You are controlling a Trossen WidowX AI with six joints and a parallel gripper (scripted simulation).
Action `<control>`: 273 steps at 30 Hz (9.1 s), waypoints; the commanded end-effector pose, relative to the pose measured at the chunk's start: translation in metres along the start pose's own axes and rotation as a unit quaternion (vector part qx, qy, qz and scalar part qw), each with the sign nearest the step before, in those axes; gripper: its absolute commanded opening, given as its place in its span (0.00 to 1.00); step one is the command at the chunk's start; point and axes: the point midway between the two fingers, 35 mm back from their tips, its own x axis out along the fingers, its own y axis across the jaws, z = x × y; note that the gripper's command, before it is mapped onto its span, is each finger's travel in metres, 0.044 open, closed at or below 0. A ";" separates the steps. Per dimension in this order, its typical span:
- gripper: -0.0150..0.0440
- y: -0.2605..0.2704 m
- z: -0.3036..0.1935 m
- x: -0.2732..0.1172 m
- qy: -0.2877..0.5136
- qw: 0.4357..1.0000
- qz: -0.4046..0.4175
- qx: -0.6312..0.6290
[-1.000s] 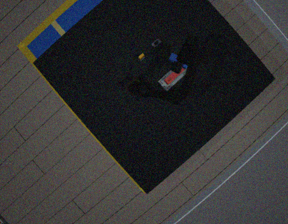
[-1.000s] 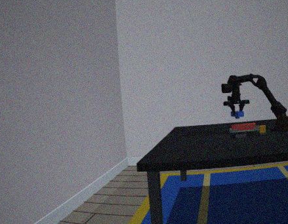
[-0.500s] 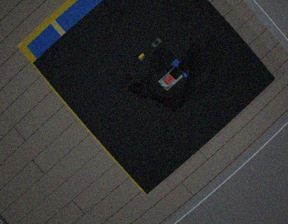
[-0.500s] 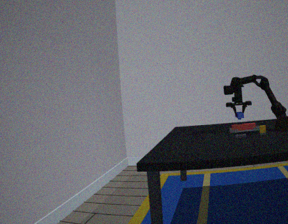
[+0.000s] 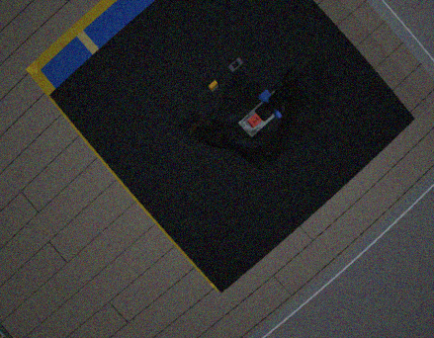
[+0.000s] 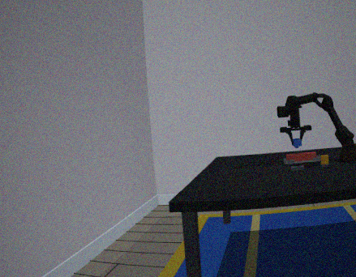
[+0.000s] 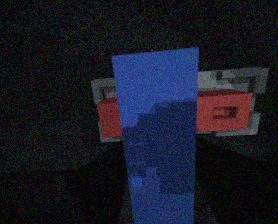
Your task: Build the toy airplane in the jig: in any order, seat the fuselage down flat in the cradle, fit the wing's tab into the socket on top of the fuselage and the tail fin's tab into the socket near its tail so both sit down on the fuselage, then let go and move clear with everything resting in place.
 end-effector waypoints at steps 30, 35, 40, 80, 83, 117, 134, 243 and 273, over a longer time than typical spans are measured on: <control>0.59 0.001 0.001 0.030 -0.002 1.000 0.001 0.004; 0.59 0.000 0.001 0.038 -0.002 1.000 0.001 0.004; 0.59 0.000 0.001 0.040 -0.002 1.000 0.001 0.004; 1.00 0.004 0.000 0.016 0.000 1.000 0.010 -0.007; 1.00 0.003 -0.001 -0.027 -0.001 0.999 0.015 -0.041; 1.00 0.003 -0.001 -0.046 -0.003 0.730 0.012 -0.684; 1.00 -0.065 -0.198 -0.055 0.017 0.706 0.021 -0.707; 0.25 -0.113 -0.265 0.025 0.009 0.706 0.027 -0.707; 0.25 -0.118 -0.248 -0.053 0.007 0.704 0.004 -0.711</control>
